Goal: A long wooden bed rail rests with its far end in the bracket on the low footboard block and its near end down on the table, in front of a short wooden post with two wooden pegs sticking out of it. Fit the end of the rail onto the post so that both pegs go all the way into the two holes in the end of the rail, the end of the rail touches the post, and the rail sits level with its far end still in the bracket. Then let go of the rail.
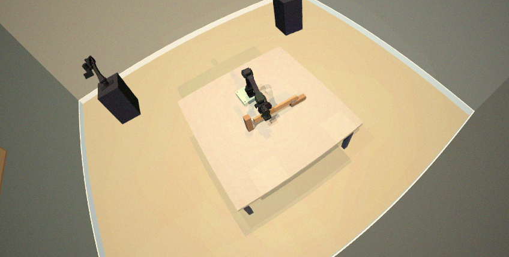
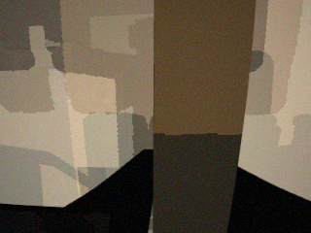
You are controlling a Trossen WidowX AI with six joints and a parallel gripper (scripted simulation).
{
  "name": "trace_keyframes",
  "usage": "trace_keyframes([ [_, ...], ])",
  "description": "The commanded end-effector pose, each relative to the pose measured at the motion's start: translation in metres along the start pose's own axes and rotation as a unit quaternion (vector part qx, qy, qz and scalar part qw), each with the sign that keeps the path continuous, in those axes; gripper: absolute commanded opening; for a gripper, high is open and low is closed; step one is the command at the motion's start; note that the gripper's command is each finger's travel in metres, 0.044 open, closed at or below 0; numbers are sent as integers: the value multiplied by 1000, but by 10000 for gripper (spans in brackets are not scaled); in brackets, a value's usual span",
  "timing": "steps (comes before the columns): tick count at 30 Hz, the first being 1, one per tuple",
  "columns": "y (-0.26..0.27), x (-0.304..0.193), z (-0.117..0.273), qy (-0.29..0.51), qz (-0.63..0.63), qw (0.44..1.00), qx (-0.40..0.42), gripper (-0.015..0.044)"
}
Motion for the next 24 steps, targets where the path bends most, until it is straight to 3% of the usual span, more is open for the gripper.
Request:
trace_keyframes([
  [1, 0, -3, 1, 2, 2, 1000, -1, 0],
  [24, 0, -9, 4, 3, 2, 1000, -1, 0],
])
Point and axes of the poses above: the point midway between the two fingers, 35 mm back from their tips, its own z axis back along the fingers, its own y axis across the jaws, x = y × z, the point moved 4 cm from there along z, back along the fingers, and after that the axes turned 8 degrees about z, right-handed, at the moved point
